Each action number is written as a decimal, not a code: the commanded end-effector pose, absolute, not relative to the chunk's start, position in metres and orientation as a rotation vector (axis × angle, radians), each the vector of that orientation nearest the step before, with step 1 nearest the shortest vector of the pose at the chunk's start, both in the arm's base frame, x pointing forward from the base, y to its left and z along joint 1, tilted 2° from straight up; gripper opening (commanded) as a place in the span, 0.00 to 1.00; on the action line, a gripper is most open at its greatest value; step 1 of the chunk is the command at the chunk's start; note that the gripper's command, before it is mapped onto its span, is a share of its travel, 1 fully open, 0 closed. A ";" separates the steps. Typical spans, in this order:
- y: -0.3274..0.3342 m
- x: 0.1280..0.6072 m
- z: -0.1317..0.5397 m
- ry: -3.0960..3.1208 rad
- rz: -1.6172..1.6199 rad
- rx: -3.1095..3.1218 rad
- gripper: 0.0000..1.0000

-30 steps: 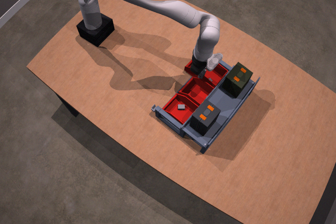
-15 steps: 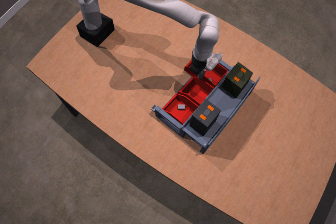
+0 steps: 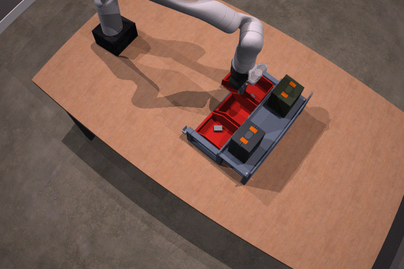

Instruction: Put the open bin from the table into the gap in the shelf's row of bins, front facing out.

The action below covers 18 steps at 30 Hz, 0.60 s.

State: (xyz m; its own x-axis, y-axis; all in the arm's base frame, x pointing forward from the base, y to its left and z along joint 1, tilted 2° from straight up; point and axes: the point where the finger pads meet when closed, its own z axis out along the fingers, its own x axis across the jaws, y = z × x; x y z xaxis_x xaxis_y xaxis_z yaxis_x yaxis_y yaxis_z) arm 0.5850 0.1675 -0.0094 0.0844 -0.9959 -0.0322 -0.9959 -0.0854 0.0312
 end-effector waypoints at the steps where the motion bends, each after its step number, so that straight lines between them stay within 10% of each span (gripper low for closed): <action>1: 0.168 0.586 -0.007 -2.126 -0.067 2.315 0.00; 17: 0.168 0.586 -0.007 -2.126 -0.067 2.315 0.00; 18: 0.168 0.586 -0.008 -2.125 -0.068 2.314 0.32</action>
State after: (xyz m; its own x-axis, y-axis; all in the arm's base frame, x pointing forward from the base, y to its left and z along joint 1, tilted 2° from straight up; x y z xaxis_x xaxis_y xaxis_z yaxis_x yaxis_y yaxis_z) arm 0.5850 0.1675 -0.0095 0.0844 -0.9959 -0.0322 -0.9959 -0.0854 0.0312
